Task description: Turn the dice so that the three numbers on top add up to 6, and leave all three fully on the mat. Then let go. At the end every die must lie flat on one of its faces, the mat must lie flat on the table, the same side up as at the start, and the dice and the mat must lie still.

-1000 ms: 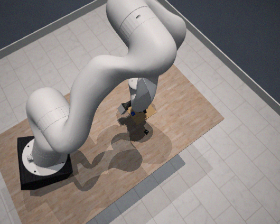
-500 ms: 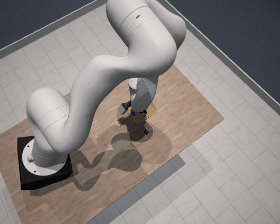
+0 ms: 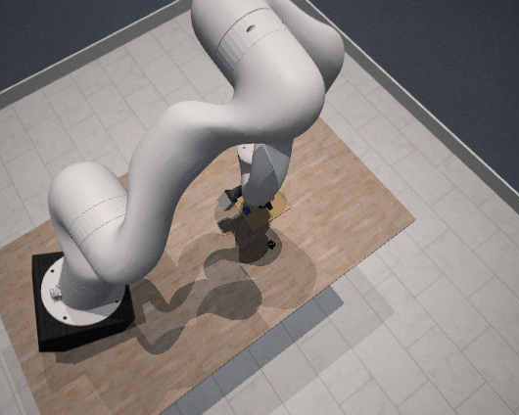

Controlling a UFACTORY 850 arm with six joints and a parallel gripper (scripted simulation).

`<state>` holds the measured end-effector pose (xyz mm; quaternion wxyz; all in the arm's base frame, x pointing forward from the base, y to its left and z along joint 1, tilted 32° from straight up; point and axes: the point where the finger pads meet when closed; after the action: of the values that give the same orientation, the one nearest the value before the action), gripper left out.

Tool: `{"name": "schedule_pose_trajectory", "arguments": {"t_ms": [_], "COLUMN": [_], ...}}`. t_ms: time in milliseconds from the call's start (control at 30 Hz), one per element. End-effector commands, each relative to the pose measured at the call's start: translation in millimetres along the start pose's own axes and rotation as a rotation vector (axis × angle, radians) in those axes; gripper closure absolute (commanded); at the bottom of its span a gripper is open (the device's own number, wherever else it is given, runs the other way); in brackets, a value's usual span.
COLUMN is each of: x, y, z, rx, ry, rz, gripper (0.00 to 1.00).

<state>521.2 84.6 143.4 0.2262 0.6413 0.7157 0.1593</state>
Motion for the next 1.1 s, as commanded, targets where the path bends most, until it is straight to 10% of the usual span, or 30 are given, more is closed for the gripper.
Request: {"name": "schedule_pose_trajectory", "arguments": {"t_ms": [0, 767, 800, 1067], "x": [0, 0, 0, 0], "y": [1, 1, 1, 1], "z": [-24, -80, -80, -80], "rx": [-0.001, -0.001, -0.001, -0.001], "ry": [-0.001, -0.001, -0.001, -0.001], "rz": [0.000, 0.000, 0.000, 0.000], "gripper": [0.64, 0.64, 0.00, 0.00]}}
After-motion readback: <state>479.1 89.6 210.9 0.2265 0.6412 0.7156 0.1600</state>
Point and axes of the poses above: the point where the finger pads meet when closed, its own z axis out along the fingers, its own x axis across the jaws, y = z × x, and after that the axes turned 3 degrees about z, right-handed
